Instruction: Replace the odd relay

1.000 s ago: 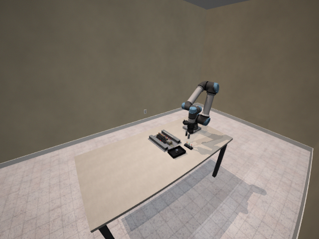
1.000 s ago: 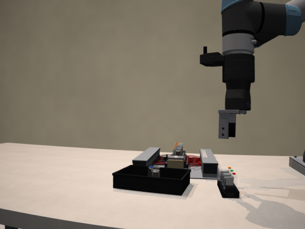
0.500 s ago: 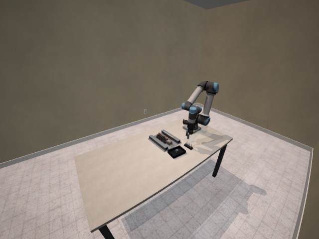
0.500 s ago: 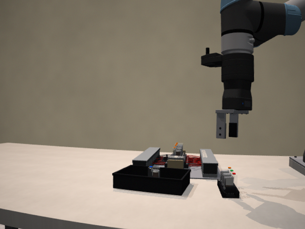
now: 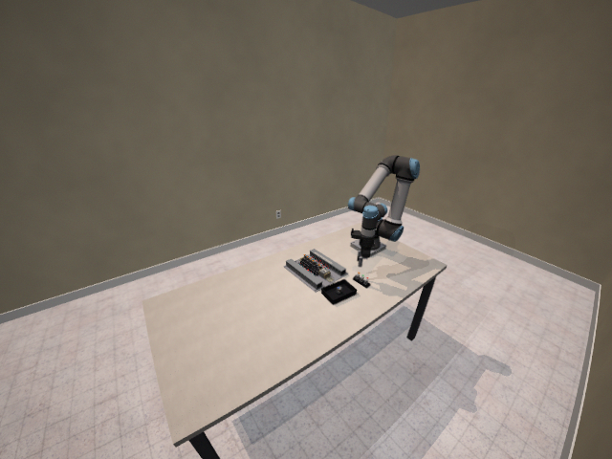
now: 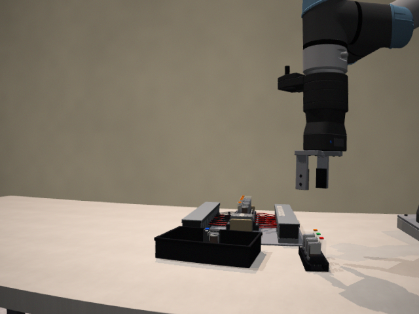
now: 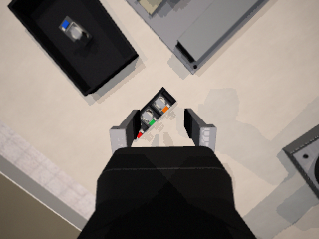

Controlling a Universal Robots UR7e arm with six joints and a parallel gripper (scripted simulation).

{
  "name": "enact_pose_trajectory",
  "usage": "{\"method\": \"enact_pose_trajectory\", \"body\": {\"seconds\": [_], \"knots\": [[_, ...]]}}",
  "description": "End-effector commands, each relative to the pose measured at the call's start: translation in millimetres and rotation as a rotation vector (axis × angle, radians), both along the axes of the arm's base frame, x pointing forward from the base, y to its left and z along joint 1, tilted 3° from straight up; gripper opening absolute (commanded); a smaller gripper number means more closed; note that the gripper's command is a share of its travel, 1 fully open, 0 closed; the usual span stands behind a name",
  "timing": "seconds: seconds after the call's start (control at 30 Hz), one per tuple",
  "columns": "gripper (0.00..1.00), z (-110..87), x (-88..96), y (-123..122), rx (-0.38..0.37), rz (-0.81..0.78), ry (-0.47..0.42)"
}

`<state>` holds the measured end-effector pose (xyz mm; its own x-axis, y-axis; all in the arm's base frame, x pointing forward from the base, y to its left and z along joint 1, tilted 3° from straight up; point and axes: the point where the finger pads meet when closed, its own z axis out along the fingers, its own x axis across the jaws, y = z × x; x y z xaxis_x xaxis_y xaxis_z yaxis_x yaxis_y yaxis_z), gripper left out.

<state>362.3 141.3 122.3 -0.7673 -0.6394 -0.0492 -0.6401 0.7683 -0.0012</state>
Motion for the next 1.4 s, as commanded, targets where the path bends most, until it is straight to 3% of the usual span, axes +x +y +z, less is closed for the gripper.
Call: {"method": "enact_pose_trajectory", "body": {"seconds": [0.0, 0.2, 0.37, 0.77, 0.93, 1.37], "knots": [[1.0, 0.4, 0.3, 0.0, 0.0, -0.014, -0.001], [1.0, 0.4, 0.3, 0.0, 0.0, -0.014, -0.001], [1.0, 0.4, 0.3, 0.1, 0.009, -0.243, 0.006], [1.0, 0.4, 0.3, 0.1, 0.009, -0.243, 0.006], [1.0, 0.4, 0.3, 0.1, 0.018, -0.469, 0.013], [1.0, 0.4, 0.3, 0.1, 0.02, -0.512, 0.014]]}}
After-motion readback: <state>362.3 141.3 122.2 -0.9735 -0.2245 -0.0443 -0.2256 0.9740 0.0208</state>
